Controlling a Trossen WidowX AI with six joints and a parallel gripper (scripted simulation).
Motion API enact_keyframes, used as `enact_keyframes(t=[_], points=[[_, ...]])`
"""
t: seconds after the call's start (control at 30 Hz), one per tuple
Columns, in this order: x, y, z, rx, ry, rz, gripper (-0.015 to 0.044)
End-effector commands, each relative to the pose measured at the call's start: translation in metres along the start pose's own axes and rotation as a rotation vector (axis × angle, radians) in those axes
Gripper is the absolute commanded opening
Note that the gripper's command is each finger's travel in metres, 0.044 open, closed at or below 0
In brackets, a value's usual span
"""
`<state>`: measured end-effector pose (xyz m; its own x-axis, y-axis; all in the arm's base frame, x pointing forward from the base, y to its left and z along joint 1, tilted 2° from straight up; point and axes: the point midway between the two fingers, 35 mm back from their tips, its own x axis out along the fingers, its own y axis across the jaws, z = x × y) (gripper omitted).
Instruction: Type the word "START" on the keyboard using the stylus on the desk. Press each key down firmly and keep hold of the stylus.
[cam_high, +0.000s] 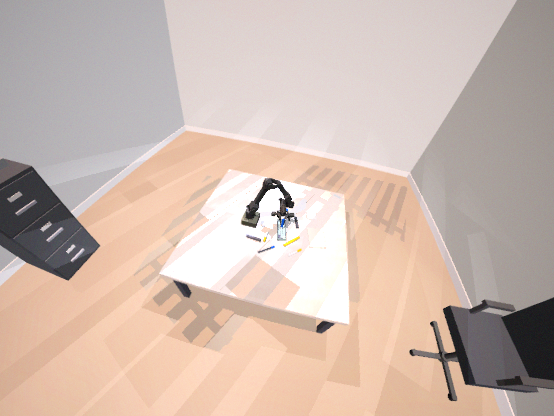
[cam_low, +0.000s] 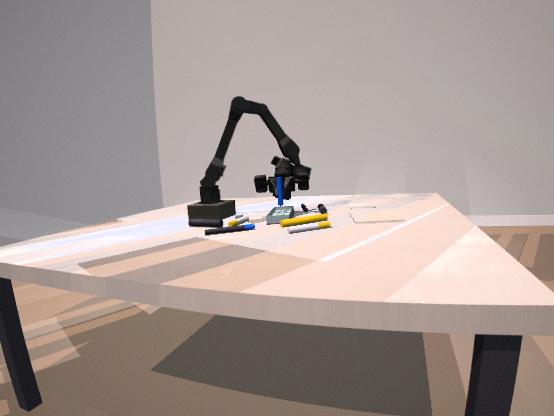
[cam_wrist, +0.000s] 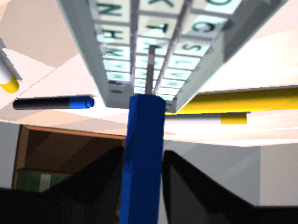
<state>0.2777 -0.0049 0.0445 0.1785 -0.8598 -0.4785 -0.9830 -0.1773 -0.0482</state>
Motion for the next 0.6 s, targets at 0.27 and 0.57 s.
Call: enact_keyframes(t=[0.27,0.57], points=[[0.002,0.0009,0.0022,-0.008,0.005,-0.001,0.0081],[-0.0028,0.0003,-0.0058,-0.008,0.005,-0.001,0.0081]])
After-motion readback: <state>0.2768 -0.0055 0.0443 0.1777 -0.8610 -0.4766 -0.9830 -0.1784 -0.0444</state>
